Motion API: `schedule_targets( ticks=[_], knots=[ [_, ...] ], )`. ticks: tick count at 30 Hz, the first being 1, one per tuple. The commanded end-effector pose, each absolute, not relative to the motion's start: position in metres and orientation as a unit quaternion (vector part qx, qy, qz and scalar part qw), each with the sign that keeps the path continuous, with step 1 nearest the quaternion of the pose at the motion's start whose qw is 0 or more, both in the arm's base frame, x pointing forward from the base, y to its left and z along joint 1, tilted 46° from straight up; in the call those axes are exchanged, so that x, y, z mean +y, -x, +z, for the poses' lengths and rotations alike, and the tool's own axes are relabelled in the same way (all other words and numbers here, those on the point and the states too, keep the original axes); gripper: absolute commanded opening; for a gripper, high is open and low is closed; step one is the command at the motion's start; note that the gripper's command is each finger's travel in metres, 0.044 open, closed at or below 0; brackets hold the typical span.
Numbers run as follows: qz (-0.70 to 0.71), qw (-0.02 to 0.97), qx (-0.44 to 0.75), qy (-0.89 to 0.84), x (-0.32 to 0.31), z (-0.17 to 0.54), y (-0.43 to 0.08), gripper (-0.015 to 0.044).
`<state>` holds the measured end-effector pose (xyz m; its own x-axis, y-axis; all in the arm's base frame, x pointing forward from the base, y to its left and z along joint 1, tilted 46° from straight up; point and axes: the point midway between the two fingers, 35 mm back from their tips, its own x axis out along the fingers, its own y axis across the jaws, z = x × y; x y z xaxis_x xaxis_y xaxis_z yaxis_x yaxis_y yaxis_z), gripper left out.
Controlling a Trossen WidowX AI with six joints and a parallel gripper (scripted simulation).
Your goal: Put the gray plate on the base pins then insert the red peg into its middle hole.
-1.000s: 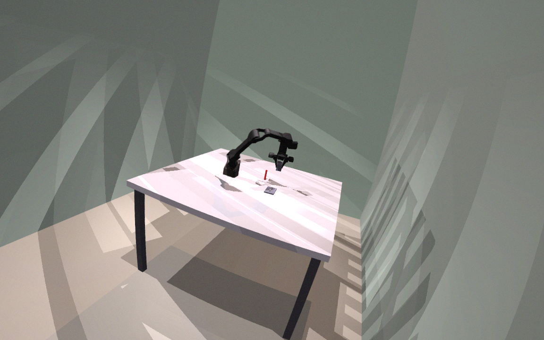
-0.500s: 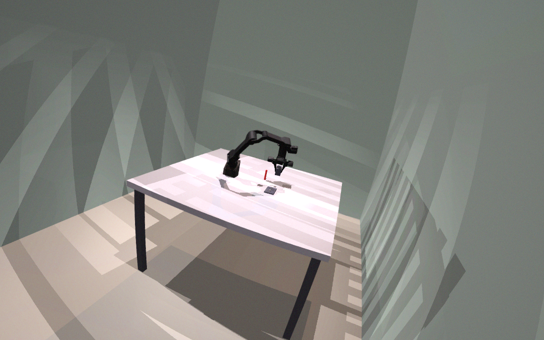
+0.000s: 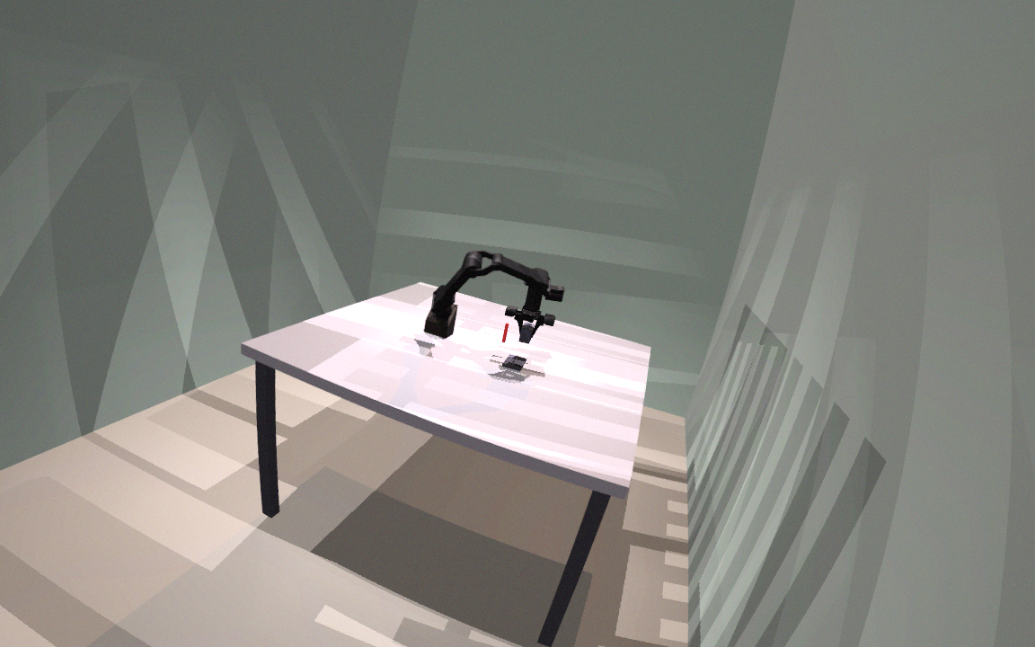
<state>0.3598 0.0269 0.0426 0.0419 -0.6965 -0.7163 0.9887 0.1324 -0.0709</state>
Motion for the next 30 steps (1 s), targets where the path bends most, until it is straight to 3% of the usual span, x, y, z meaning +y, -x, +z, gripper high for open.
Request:
schedule_targets(
  ticks=[1,17,30],
  knots=[
    [-0.618,0.684,0.310,-0.232,0.013,0.047,-0.359,0.0000],
    [-0.630,0.679,0.287,-0.243,-0.036,0.063,-0.353,0.0000],
    [-0.631,0.679,0.286,-0.243,-0.038,0.063,-0.353,0.0000]
  ],
)
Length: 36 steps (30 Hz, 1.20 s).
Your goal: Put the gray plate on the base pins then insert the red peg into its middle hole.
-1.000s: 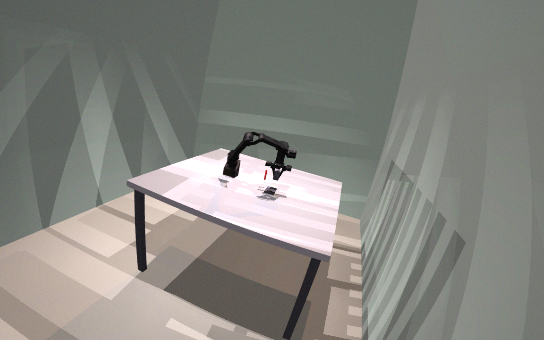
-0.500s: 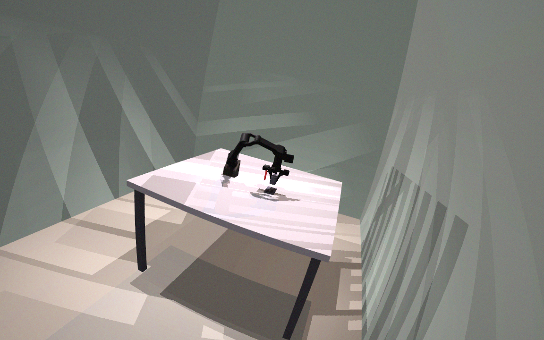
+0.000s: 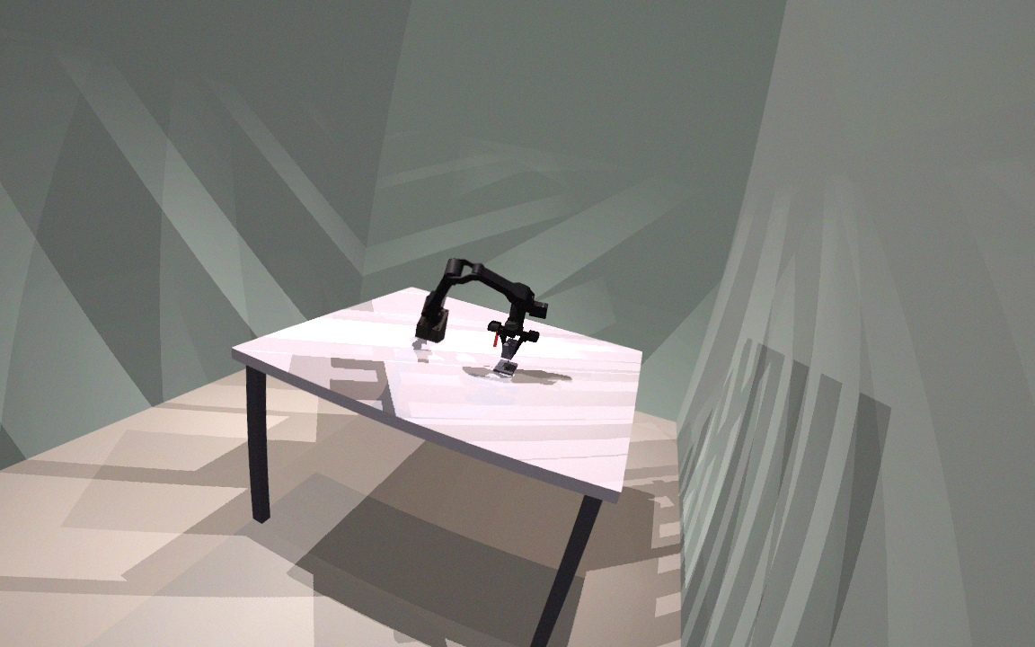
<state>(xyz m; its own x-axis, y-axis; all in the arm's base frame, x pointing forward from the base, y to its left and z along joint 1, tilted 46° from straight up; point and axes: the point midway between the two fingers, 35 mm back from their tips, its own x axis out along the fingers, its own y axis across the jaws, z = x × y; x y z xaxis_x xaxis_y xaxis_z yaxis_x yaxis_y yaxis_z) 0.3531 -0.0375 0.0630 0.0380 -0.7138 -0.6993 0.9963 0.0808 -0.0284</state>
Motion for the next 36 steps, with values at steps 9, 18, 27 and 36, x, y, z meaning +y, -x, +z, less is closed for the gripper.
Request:
schedule_targets(
  ticks=[9,18,27,36],
  knots=[
    [-0.631,0.679,0.286,-0.243,-0.038,0.063,-0.353,0.0000],
    [-0.631,0.679,0.286,-0.243,-0.044,0.059,-0.354,0.0000],
    [-0.631,0.679,0.286,-0.243,-0.051,0.052,-0.354,0.0000],
    [-0.631,0.679,0.286,-0.243,-0.061,0.042,-0.355,0.0000]
  ],
)
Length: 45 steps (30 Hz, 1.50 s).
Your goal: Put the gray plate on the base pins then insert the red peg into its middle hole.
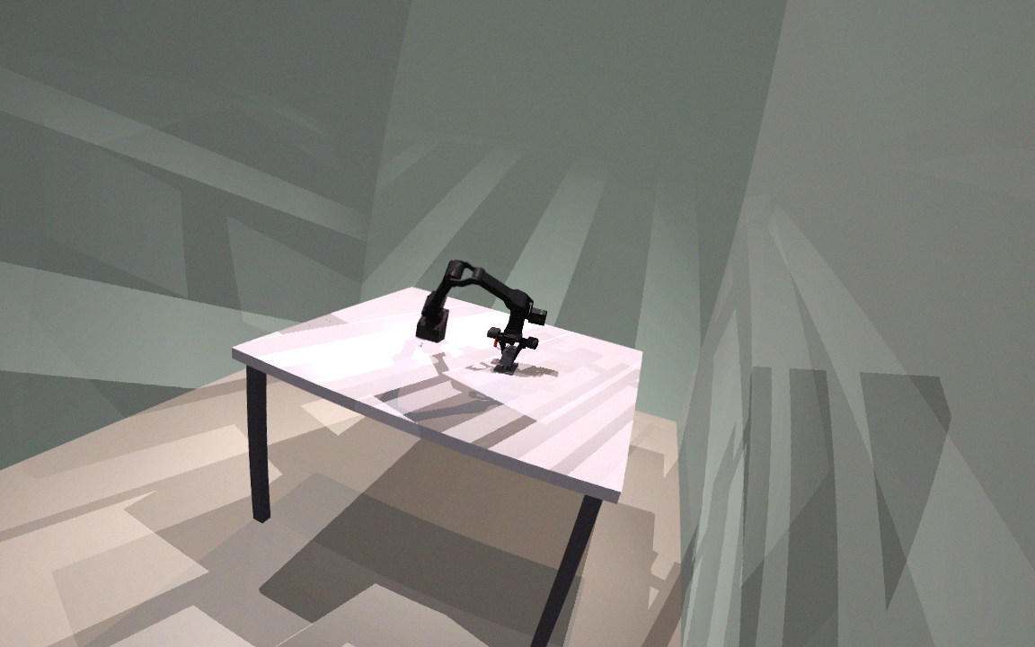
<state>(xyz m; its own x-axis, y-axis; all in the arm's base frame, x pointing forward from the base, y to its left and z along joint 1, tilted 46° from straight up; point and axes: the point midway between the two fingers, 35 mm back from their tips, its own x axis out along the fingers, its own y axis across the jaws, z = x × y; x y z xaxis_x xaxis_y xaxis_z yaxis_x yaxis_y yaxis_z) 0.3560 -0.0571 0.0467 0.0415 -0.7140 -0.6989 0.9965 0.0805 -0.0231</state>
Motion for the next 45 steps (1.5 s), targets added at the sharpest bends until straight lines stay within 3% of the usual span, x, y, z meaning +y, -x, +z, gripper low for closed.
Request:
schedule_targets(
  ticks=[1,16,33,39,45],
  knots=[
    [-0.631,0.679,0.286,-0.243,-0.062,0.041,-0.355,0.0000],
    [-0.632,0.677,0.286,-0.247,-0.066,0.038,-0.356,0.0000],
    [-0.632,0.677,0.286,-0.247,-0.066,0.038,-0.356,0.0440],
    [-0.631,0.677,0.287,-0.247,-0.058,0.045,-0.357,0.0440],
    [-0.630,0.678,0.289,-0.245,0.012,0.111,-0.353,0.0440]
  ],
)
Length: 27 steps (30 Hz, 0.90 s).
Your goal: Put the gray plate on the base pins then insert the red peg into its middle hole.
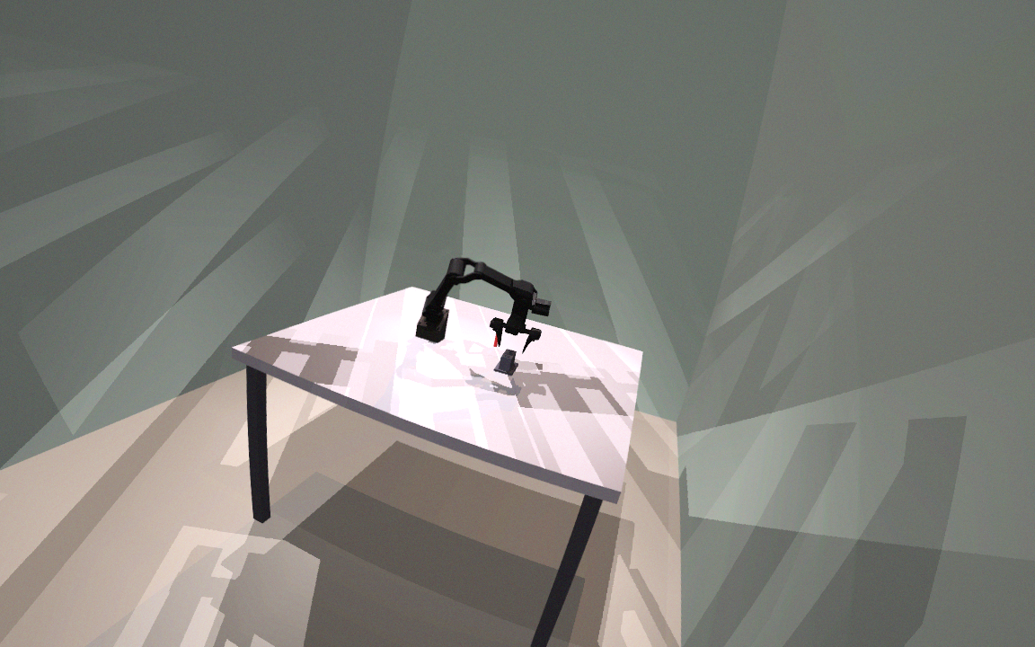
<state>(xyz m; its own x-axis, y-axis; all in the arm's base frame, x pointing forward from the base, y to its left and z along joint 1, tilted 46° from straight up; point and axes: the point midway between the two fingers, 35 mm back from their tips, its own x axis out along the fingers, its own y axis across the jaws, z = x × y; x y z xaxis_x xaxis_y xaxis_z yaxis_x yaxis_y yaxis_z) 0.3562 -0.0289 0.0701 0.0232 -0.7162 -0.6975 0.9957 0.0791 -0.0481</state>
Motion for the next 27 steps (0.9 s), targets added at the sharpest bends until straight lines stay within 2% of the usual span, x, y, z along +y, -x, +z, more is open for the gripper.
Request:
schedule_targets(
  ticks=[1,9,11,21,23,27],
  knots=[
    [-0.631,0.678,0.288,-0.244,0.018,0.117,-0.351,0.0440],
    [-0.630,0.679,0.290,-0.242,0.024,0.116,-0.354,0.0440],
    [-0.621,0.683,0.305,-0.232,0.042,0.100,-0.347,0.0440],
    [-0.572,0.707,0.394,-0.138,0.139,-0.004,-0.259,0.0440],
    [-0.565,0.710,0.403,-0.119,0.148,-0.019,-0.239,0.0440],
    [-0.564,0.711,0.405,-0.115,0.149,-0.022,-0.235,0.0440]
  ],
)
